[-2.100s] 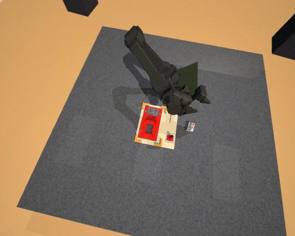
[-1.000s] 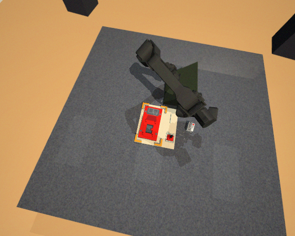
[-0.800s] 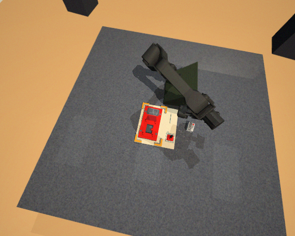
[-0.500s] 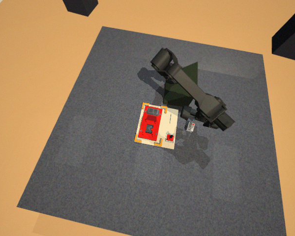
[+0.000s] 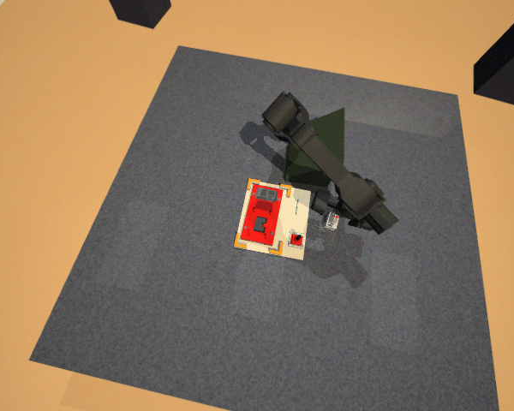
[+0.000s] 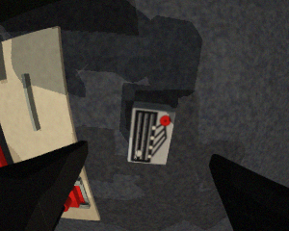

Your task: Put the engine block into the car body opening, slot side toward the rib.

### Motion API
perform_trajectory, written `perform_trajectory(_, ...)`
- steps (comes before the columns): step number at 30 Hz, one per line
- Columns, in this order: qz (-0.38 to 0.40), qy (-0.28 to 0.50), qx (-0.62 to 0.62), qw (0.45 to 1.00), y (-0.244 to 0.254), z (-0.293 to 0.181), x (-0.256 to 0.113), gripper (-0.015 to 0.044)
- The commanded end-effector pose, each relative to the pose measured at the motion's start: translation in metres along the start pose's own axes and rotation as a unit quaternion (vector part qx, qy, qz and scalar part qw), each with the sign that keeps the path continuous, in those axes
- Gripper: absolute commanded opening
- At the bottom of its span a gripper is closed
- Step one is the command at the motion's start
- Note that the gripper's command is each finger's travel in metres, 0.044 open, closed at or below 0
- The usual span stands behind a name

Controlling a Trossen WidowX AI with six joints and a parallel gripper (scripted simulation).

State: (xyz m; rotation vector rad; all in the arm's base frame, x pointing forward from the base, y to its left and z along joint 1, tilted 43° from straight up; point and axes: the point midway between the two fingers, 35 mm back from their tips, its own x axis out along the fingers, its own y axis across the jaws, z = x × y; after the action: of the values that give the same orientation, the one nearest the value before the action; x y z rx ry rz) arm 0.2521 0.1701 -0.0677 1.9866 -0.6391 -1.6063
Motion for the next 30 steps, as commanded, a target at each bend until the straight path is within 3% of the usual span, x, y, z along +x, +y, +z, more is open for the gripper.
perform_trajectory(1,0.003,0.000,-0.005,1.000,0.001,0.001,0.007,0.0440)
perform_trajectory(20,0.004,0.000,-0.005,1.000,0.001,0.001,0.034,0.0440)
perform_trajectory(30,0.004,0.000,-0.005,1.000,0.001,0.001,0.034,0.0177)
